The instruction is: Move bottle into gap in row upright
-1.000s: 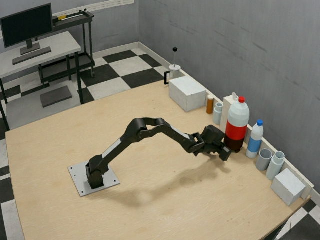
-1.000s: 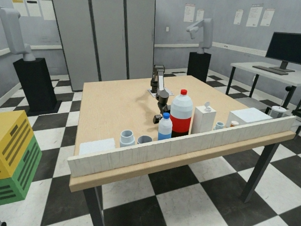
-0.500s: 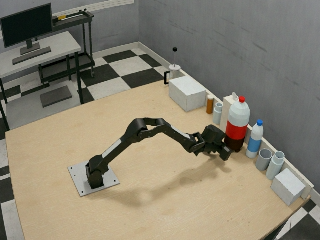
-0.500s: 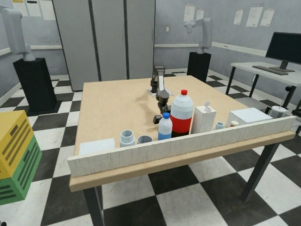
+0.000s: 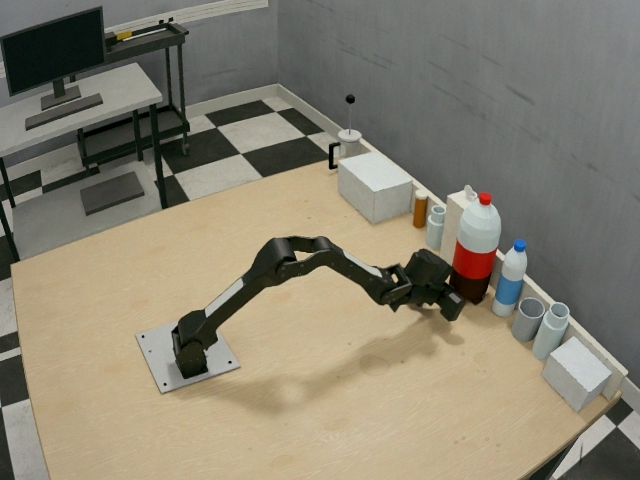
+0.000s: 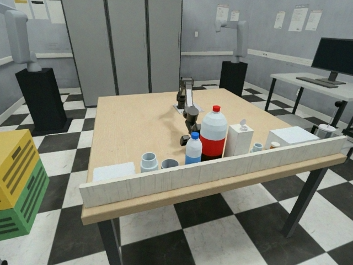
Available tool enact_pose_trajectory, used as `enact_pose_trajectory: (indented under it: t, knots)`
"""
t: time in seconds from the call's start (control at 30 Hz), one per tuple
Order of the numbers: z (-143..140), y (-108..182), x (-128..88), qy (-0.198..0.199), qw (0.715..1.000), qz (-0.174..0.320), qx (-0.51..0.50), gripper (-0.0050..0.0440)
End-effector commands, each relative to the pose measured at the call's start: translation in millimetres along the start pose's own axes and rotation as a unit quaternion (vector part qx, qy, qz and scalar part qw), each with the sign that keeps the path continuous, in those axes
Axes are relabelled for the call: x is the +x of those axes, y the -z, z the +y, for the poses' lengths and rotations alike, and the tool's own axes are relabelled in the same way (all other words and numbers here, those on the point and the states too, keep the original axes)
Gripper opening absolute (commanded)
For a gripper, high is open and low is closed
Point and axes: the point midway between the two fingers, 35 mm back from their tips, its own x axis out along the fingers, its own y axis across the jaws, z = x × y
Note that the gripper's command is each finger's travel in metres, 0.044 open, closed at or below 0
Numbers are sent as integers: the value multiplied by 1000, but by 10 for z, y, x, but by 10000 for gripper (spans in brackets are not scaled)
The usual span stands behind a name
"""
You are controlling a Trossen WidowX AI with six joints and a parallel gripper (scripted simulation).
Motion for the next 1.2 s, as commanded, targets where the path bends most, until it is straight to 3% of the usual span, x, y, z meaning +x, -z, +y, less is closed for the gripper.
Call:
enact_pose_trajectory:
  t: [0.0, 1.17]
  knots:
    - [18, -177, 20, 1, 1000, -16, -4, -50]
    - [19, -222, 99, 0, 1000, -17, -4, -50]
